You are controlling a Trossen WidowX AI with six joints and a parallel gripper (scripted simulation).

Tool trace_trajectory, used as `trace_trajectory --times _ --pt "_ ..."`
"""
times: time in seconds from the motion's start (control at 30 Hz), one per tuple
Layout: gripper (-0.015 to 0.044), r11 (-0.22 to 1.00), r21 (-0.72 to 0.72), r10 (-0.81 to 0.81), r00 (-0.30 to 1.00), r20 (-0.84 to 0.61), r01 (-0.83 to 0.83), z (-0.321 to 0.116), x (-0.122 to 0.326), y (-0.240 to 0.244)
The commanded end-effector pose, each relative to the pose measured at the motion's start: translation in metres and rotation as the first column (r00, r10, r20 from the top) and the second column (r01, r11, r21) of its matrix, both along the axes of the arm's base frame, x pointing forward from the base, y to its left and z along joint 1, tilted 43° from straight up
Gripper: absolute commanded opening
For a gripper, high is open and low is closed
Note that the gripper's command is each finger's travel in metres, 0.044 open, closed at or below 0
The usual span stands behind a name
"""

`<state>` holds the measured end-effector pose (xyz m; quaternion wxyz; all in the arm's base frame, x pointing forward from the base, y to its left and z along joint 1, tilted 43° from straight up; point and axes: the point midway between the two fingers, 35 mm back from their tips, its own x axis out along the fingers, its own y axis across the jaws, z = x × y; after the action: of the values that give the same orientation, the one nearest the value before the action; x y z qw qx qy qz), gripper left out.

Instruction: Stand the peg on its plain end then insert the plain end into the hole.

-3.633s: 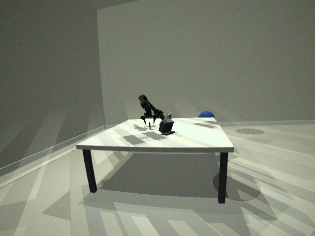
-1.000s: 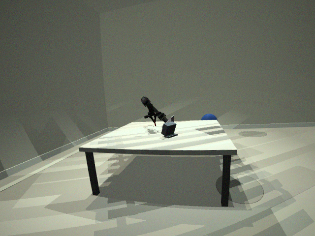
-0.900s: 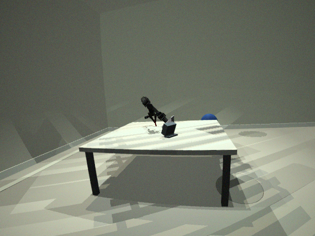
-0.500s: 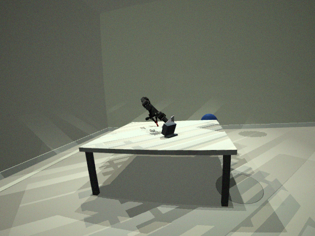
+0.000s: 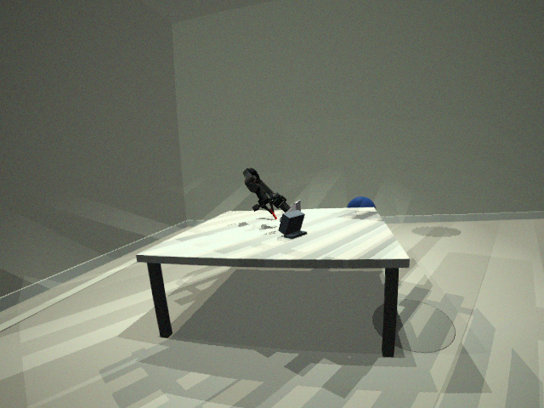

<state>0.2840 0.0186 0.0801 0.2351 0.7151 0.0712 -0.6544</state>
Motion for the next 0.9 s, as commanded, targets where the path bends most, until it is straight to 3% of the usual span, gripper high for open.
trace_trajectory --times 0.0,0.87 --pt "0.0 0.999 0.042 0.004 1.0 0.015 -0.005 -0.003 0.003 0.003" --pt "0.0 0.954 0.29 0.019 0.984 0.174 -0.069 -0.009 0.031 0.017"
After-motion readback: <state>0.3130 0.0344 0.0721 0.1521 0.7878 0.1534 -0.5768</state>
